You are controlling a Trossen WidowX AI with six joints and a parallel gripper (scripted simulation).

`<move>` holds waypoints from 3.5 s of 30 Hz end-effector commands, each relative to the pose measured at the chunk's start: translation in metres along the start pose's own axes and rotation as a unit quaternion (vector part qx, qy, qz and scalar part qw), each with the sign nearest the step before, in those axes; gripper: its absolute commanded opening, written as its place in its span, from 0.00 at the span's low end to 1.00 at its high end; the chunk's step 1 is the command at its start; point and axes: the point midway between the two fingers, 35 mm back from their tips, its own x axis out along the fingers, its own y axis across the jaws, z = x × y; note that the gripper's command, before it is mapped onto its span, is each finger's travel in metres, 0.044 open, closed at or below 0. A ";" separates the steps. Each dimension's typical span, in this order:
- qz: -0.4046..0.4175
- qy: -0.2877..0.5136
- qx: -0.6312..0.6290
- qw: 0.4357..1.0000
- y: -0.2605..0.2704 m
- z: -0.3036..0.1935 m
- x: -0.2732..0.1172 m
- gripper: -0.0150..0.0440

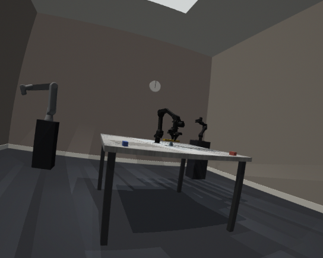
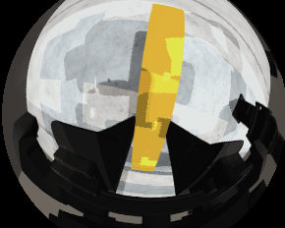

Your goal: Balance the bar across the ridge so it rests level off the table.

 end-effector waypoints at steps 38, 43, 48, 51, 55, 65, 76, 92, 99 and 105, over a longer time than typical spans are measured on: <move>0.000 0.000 0.000 1.000 0.000 0.000 0.000 0.25; 0.000 0.000 0.000 1.000 0.000 0.000 0.000 0.25; 0.000 0.000 0.000 1.000 0.000 0.000 0.000 0.25; 0.000 0.000 0.000 1.000 0.000 0.000 0.000 0.25; 0.000 0.000 0.000 1.000 0.000 0.000 0.000 0.43; 0.000 0.000 0.000 1.000 0.000 0.000 0.000 0.54; 0.000 0.000 0.000 1.000 0.000 0.000 0.000 0.54; 0.000 0.000 0.000 1.000 0.000 0.000 0.000 0.55; 0.000 0.000 0.000 1.000 0.000 0.000 0.000 0.55; 0.000 0.000 0.000 1.000 0.000 0.000 0.000 0.57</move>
